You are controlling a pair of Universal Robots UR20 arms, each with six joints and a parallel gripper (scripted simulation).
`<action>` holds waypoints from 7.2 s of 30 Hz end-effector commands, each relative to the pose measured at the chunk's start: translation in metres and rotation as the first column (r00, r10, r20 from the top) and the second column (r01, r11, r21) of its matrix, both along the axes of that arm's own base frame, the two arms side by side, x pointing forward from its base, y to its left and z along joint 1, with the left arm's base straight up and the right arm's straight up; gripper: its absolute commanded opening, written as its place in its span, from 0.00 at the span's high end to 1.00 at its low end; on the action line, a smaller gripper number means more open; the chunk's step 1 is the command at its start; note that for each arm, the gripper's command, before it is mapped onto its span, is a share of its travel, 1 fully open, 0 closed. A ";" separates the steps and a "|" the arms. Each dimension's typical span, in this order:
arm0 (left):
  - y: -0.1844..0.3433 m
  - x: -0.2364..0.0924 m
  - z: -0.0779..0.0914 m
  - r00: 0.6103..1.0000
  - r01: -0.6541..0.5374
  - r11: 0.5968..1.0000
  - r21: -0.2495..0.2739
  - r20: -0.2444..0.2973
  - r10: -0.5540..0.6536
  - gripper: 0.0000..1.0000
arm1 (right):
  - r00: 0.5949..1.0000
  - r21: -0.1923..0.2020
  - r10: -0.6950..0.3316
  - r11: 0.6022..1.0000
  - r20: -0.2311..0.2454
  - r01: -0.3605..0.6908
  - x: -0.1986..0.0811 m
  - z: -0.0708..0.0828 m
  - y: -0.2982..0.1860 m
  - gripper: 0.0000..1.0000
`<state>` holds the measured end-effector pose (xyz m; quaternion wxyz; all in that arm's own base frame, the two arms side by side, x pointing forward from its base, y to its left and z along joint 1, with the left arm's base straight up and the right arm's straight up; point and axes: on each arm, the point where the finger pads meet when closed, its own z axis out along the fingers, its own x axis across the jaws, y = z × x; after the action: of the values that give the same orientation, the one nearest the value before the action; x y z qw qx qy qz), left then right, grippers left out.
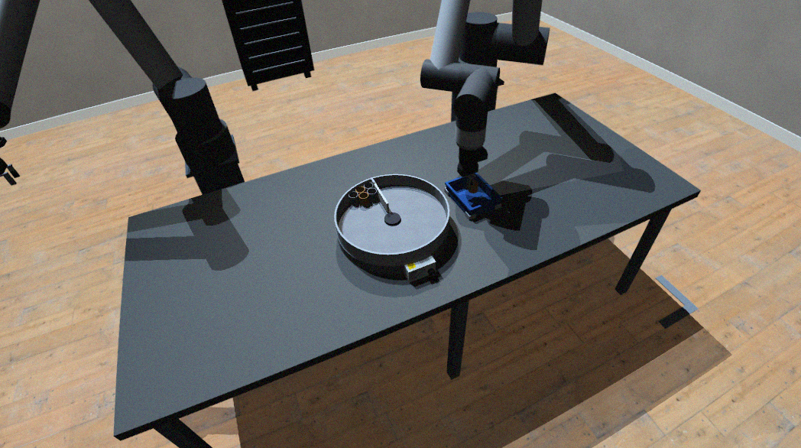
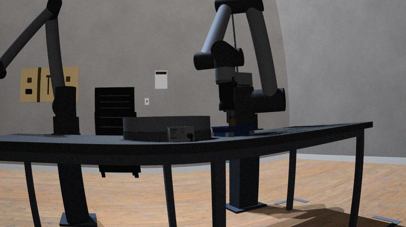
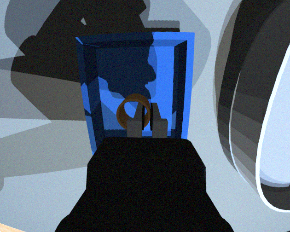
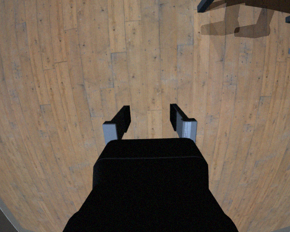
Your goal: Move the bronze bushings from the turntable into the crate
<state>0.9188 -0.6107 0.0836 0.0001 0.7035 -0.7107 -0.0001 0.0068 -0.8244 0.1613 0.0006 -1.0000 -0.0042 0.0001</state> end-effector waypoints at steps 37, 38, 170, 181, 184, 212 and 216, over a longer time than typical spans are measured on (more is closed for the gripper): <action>0.000 0.000 -0.035 1.000 0.000 1.000 -0.001 0.001 0.000 1.00 | 1.000 -0.001 0.000 1.000 0.000 0.000 0.000 0.001 -0.001 0.00; 0.000 0.000 -0.035 1.000 0.000 1.000 -0.001 0.001 0.000 1.00 | 1.000 -0.001 0.000 1.000 0.000 0.000 0.000 0.001 -0.001 0.00; 0.000 0.000 -0.041 1.000 0.000 1.000 -0.001 0.001 0.000 0.62 | 1.000 -0.001 0.000 1.000 0.000 0.000 0.000 0.001 -0.001 0.00; 0.000 0.000 -0.025 1.000 0.000 1.000 -0.001 0.001 0.000 0.62 | 1.000 -0.001 0.000 1.000 0.000 0.000 0.000 0.001 -0.001 0.00; 0.000 0.000 -0.013 1.000 0.000 1.000 -0.001 0.001 0.000 0.62 | 1.000 -0.001 0.000 1.000 0.000 0.000 0.000 0.001 -0.001 0.00; 0.000 0.000 0.065 1.000 0.000 1.000 -0.001 0.001 0.000 0.62 | 1.000 -0.001 0.000 1.000 0.000 0.000 0.000 0.001 -0.001 0.00; 0.000 0.000 0.065 1.000 0.000 1.000 -0.001 0.001 0.000 0.62 | 1.000 -0.001 0.000 1.000 0.000 0.000 0.000 0.001 -0.001 0.00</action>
<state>0.9189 -0.6107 0.1460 0.0001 0.7035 -0.7107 0.0000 0.0068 -0.8244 0.1613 0.0006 -1.0000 -0.0042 0.0001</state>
